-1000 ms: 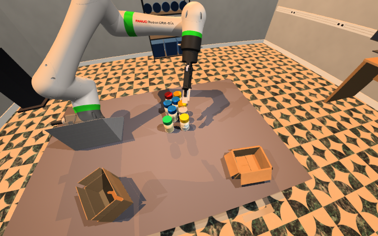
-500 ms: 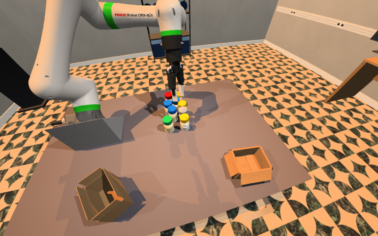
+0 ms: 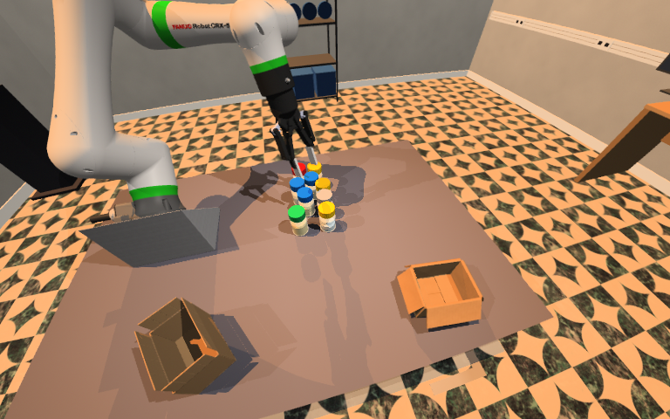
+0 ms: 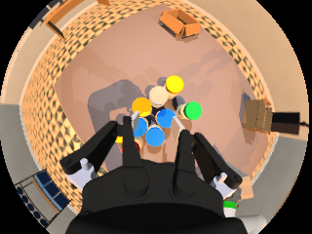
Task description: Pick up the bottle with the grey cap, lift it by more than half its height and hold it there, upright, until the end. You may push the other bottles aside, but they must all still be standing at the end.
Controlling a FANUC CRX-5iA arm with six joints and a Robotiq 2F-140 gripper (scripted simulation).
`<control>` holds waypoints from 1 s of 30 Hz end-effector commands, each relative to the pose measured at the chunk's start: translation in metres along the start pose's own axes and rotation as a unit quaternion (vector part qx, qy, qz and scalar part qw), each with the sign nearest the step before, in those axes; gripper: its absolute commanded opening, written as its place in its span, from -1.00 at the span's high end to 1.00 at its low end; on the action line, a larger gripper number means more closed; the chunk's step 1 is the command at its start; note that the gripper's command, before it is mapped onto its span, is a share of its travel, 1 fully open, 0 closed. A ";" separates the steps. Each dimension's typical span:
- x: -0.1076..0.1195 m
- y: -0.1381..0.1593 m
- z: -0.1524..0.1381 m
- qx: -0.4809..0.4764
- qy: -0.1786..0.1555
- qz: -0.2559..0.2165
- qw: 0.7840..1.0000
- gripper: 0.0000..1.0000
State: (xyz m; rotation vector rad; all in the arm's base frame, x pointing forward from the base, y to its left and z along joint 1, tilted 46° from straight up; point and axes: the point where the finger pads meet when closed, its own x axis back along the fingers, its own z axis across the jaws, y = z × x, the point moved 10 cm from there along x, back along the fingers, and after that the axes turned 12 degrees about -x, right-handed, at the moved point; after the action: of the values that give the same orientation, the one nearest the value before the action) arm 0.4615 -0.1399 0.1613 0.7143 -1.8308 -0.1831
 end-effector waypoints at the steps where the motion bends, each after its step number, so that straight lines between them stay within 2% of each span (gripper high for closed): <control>1: 0.001 0.001 0.001 -0.002 -0.004 0.003 1.000 -0.02; 5: 0.001 0.005 0.003 -0.008 -0.012 0.008 1.000 -0.02; 30: 0.001 0.005 0.003 -0.007 -0.012 0.008 1.000 -0.02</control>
State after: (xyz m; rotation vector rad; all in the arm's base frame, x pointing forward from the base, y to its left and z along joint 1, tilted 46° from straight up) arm 0.4569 -0.1368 0.1630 0.6903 -1.8548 -0.1960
